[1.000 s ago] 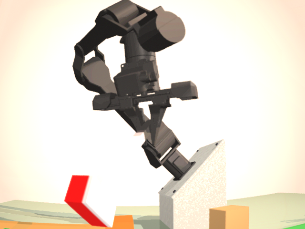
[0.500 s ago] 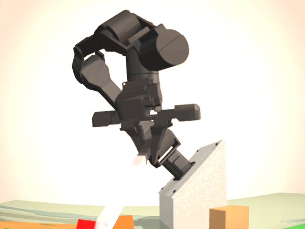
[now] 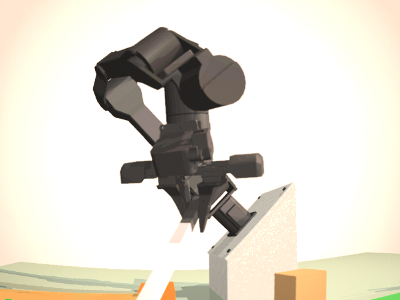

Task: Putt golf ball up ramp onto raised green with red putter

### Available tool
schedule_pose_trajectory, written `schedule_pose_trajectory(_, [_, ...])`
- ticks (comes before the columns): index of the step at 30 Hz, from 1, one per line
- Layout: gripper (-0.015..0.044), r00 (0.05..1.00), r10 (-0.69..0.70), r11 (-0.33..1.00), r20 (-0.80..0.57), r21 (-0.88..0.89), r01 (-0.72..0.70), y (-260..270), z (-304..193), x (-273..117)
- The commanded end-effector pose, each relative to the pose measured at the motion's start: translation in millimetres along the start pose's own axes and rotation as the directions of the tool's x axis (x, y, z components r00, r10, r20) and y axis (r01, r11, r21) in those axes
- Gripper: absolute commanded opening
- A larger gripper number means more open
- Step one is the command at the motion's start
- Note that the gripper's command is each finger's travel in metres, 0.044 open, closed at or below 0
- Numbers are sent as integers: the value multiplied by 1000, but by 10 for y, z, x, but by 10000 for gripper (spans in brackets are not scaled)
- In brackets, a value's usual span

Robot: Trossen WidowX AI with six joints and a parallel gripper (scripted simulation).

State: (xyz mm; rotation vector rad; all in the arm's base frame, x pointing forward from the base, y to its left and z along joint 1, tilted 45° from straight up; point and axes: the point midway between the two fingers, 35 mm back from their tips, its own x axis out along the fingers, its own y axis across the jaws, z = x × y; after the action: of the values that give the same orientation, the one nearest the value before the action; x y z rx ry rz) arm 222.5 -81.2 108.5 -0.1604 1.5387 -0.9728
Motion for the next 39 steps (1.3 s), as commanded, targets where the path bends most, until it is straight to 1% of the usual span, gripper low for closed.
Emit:
schedule_pose_trajectory(1, [0, 1000, -7, 1000, 1, -9, 7, -3, -1, 47])
schedule_pose_trajectory(11, [0, 1000, 0, 1000, 0, 0, 0, -11, 2, 10])
schedule_pose_trajectory(20, [0, 1000, -8, 1000, 1, -8, 8, -305, 7, 45])
schedule_pose_trajectory(28, [0, 1000, -3, 1000, -2, 1, 3, -247, 22, 41])
schedule_pose_trajectory(30, [0, 1000, 1, 1000, -1, -2, -1, -57, 55, 32])
schedule_pose_trajectory(37, [0, 1000, 0, 1000, 0, -8, 0, 980, -6, 42])
schedule_pose_trajectory(39, [0, 1000, -3, 1000, 1, -8, 3, 1078, -32, 50])
